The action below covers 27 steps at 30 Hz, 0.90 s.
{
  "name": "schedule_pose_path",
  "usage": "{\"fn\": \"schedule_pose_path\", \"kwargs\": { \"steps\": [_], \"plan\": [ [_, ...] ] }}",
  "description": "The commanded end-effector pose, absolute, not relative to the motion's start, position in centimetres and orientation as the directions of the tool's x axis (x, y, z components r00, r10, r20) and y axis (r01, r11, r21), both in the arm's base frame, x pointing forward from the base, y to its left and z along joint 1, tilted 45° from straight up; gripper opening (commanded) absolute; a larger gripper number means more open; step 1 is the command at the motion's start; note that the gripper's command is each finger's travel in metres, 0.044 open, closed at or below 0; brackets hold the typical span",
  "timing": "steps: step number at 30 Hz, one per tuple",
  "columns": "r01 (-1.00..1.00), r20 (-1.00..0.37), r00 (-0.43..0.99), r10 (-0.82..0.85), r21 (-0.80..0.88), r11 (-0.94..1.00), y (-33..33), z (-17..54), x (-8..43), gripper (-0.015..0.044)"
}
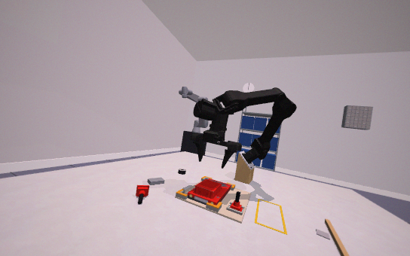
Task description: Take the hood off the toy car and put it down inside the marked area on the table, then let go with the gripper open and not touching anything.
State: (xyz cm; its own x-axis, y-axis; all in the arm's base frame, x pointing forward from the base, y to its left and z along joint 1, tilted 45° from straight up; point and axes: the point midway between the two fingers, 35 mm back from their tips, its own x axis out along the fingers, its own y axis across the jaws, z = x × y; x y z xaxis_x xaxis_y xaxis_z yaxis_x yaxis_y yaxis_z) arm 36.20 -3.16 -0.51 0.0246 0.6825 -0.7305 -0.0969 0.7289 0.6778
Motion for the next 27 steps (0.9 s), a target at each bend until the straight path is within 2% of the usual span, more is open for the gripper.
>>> {"fn": "schedule_pose_path", "kwargs": {
  "steps": [1, 27],
  "plan": [
    [-0.164, -0.713, -0.046, 0.699, 0.696, 0.699, -1.2, -1.1, 35.8, 0.044],
    [-0.164, -0.714, -0.046, 0.699, 0.696, 0.699, -0.2, -2.8, 35.9, 0.044]
  ]
}}
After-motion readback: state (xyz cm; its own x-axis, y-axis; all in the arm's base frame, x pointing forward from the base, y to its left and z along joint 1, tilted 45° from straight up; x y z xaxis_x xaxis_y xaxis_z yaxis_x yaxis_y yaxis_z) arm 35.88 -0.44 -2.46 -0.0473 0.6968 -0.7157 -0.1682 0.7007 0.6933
